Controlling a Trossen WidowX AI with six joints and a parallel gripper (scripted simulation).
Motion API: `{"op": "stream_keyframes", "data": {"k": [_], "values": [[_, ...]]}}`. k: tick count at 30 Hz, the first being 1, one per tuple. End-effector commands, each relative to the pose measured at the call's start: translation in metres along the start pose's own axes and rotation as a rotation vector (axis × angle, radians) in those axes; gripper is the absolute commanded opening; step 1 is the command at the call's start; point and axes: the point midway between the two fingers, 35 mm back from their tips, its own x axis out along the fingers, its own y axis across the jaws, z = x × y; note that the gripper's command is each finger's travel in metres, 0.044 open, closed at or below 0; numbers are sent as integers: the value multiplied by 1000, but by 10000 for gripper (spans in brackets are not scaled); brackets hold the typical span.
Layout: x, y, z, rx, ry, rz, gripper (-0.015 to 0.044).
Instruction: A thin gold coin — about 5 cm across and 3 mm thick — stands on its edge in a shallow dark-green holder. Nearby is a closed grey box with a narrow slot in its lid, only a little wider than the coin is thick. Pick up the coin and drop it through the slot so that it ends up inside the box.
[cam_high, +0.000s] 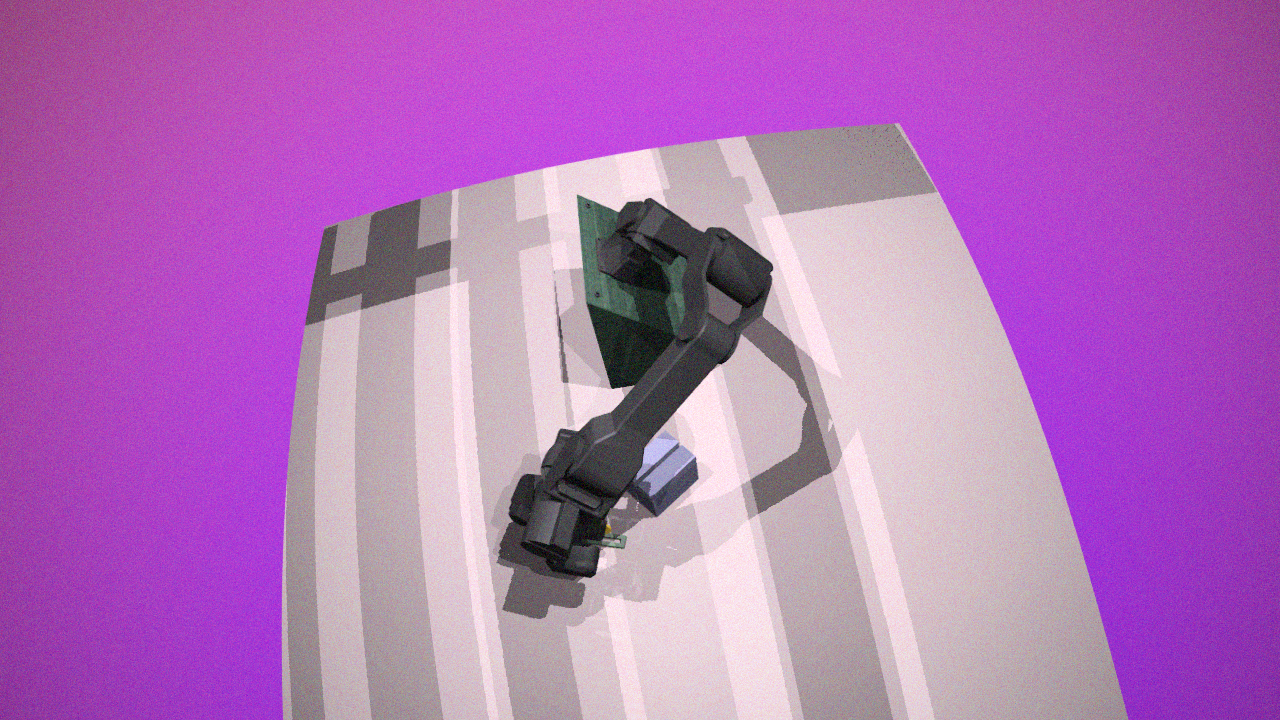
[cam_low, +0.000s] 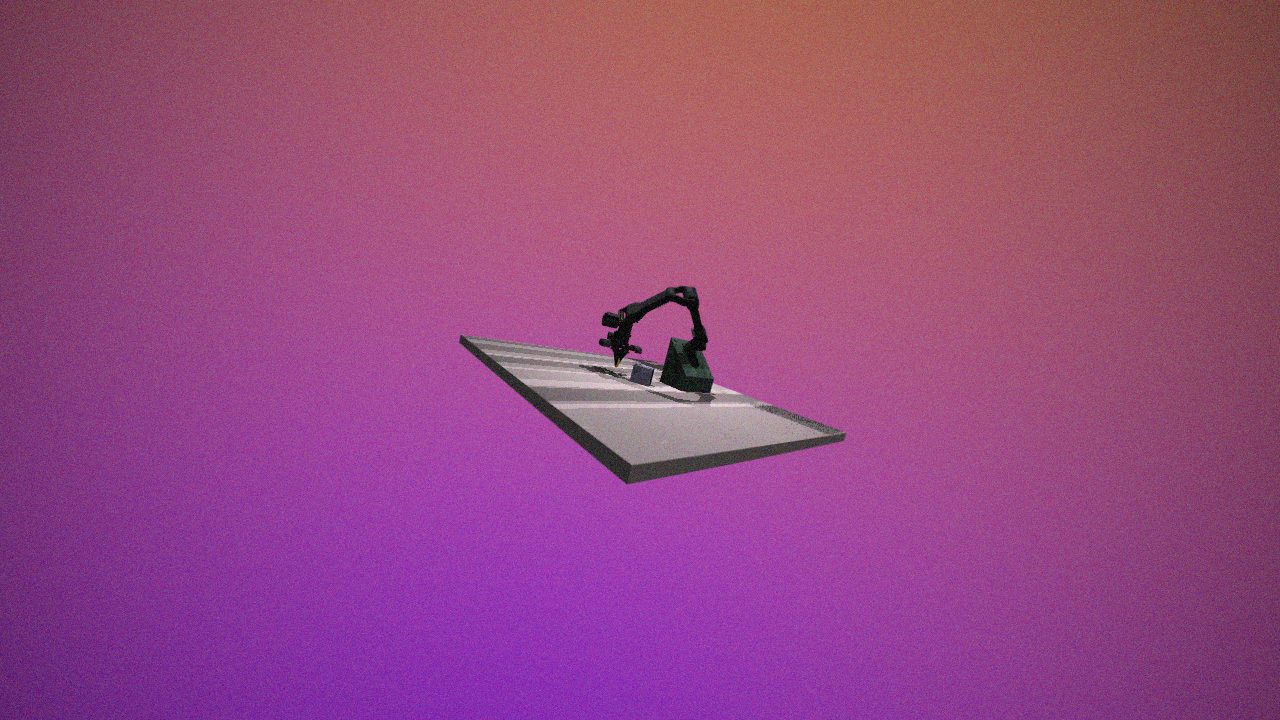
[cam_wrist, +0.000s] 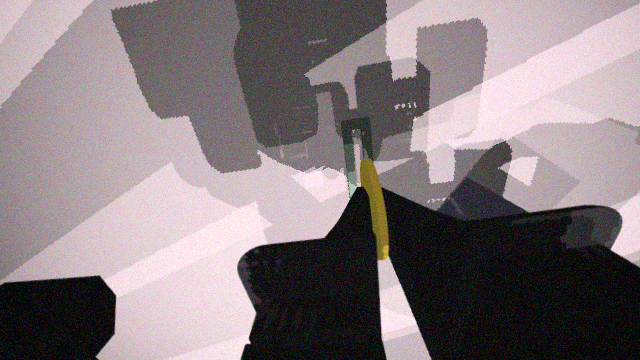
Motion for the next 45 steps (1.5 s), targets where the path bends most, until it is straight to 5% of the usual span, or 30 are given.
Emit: {"op": "stream_keyframes", "data": {"k": [1,23,45], "values": [[-11,1,0,-5,-5,2,0],[-58,-2,0,-24,1,-1,0],[-58,1,6,-759,1,0,0]]}}
